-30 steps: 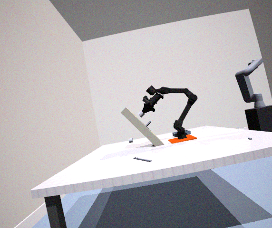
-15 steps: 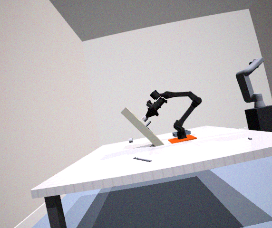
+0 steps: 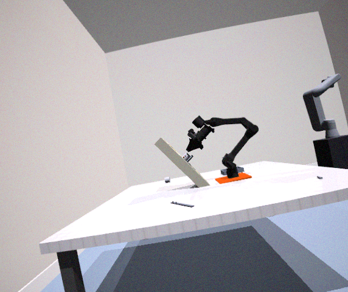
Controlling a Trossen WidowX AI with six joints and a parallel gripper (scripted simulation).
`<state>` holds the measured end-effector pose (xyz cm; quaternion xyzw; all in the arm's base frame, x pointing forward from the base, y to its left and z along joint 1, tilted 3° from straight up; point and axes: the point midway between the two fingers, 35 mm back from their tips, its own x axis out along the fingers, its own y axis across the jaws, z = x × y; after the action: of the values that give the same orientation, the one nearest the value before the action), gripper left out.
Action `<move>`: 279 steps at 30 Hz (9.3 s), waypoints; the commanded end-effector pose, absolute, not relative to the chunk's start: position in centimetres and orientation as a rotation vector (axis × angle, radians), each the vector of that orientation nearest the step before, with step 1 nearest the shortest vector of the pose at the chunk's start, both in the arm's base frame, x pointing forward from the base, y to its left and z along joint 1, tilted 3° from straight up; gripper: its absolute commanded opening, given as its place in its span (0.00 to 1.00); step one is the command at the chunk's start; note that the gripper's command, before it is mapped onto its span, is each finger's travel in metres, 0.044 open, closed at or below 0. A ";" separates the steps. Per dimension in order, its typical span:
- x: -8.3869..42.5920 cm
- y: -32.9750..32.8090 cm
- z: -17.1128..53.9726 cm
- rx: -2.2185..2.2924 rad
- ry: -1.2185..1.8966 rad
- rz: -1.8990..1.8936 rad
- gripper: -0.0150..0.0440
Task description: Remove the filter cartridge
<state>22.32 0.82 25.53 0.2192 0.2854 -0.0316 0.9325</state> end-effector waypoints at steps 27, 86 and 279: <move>24.4 0.7 39.3 0.446 0.554 -0.051 0.99; 23.9 1.0 23.1 -0.015 0.990 0.079 0.51; -3.5 -26.7 6.6 0.913 0.767 -1.483 0.70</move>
<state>-3.50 -26.63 6.52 0.3916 0.3289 -0.6340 0.5801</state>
